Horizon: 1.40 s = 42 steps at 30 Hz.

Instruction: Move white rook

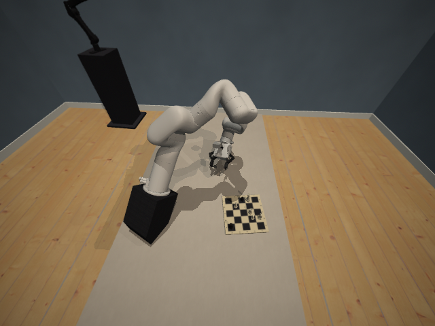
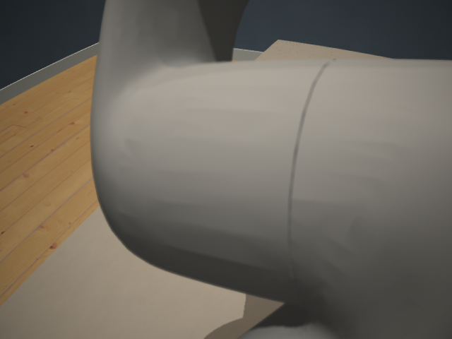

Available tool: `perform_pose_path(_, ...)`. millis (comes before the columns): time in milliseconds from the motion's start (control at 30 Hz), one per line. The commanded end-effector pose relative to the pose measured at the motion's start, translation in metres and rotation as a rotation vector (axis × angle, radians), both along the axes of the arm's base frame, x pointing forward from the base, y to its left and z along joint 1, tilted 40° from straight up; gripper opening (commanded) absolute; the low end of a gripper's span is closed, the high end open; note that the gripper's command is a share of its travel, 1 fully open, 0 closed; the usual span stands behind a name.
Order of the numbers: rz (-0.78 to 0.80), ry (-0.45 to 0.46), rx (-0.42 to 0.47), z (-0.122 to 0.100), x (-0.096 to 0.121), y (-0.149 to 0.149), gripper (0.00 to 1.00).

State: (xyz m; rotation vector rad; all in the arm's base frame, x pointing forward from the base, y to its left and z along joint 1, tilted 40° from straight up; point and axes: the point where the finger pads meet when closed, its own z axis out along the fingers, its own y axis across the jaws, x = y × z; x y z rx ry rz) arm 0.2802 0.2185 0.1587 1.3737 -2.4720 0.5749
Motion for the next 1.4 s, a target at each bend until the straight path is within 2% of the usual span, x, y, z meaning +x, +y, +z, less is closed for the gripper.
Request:
perform_pose_path(0, 0.02, 0.001, -0.018, -0.003, 0.006, 0.0, 1.0)
perform_pose_path(267, 0.02, 0.001, -0.018, -0.003, 0.006, 0.0, 1.0)
perform_pose_path(333, 0.116, -0.024, -0.119, -0.011, 0.045, -0.016, 1.0)
perform_pose_path(833, 0.116, -0.024, -0.119, -0.011, 0.045, -0.016, 1.0)
perform_pose_path(900, 0.188, -0.038, -0.214, -0.013, 0.077, -0.031, 1.0)
perform_pose_path(1367, 0.188, -0.038, -0.214, -0.013, 0.077, -0.031, 1.0)
